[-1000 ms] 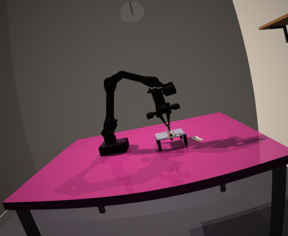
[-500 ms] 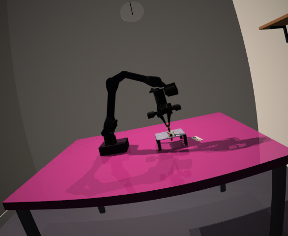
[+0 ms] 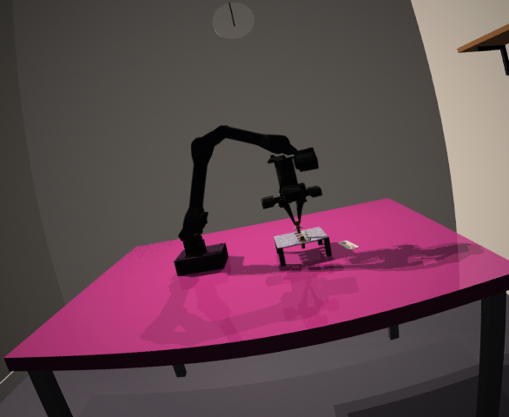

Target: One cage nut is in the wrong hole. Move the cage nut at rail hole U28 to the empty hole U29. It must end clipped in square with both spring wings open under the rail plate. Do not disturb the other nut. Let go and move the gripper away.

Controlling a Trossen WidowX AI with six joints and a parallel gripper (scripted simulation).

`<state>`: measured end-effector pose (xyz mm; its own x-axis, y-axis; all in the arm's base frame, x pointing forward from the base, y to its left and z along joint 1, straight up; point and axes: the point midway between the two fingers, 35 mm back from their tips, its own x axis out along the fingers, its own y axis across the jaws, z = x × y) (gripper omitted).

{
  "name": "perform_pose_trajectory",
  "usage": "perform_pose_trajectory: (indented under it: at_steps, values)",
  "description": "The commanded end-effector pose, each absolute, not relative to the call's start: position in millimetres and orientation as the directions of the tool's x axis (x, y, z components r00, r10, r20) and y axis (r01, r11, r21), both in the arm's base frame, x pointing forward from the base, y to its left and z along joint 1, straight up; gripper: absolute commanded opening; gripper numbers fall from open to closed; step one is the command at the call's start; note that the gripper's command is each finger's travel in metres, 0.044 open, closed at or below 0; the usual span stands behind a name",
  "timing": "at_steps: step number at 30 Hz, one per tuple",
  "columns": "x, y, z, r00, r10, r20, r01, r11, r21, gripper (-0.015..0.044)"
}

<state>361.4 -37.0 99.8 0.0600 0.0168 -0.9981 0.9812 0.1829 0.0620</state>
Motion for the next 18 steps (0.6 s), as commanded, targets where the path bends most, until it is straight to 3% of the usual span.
perform_pose_trajectory:
  at_steps: [1, 18]
  values:
    - [363, -37, 99, 0.047, 0.011, -0.999, 0.983, 0.179, 0.048, 0.0036]
    - [364, -37, 84, 0.035, 0.008, -0.999, 0.983, 0.179, 0.036, 0.0036]
